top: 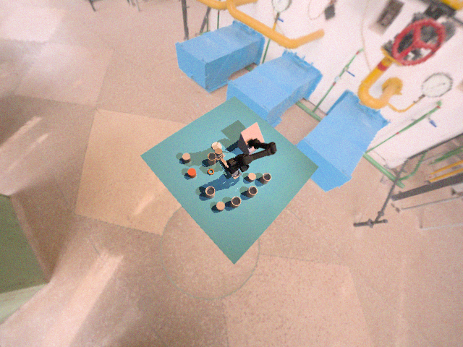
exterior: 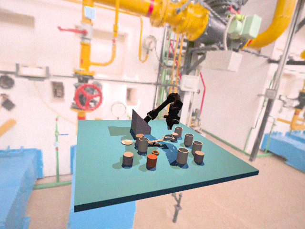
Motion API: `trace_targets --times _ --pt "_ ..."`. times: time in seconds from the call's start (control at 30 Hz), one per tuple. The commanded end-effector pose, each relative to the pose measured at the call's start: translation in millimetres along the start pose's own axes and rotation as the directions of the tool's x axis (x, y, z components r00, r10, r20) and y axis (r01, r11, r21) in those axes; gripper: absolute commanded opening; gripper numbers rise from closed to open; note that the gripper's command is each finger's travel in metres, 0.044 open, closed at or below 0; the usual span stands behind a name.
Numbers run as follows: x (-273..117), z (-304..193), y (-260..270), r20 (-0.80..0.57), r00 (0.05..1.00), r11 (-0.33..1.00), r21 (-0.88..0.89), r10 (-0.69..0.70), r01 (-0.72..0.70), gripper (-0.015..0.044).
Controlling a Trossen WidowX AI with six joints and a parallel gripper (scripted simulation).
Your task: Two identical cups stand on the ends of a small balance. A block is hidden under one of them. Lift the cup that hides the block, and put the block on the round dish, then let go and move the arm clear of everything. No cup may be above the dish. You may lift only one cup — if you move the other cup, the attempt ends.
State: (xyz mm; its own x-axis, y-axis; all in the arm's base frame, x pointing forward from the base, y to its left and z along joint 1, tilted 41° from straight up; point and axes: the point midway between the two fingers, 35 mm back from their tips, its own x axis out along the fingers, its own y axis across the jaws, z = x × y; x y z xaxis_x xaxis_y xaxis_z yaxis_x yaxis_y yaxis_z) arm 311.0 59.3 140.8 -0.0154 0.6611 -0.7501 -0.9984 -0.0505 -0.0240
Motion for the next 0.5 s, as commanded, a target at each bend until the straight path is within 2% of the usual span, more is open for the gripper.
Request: trace_targets --times 0.0,0.13,0.47 --pt "-14.9 0.5 0.7 -0.002 1.0 1.0 -0.008 -0.004 0.004 0.0" --pt "-14.4 -4.0 -0.7 -0.004 1.0 1.0 -0.007 -0.005 0.005 0.0" --pt "-5.6 -74.4 -15.1 -0.025 1.0 1.0 0.024 -0.016 0.016 0.0"
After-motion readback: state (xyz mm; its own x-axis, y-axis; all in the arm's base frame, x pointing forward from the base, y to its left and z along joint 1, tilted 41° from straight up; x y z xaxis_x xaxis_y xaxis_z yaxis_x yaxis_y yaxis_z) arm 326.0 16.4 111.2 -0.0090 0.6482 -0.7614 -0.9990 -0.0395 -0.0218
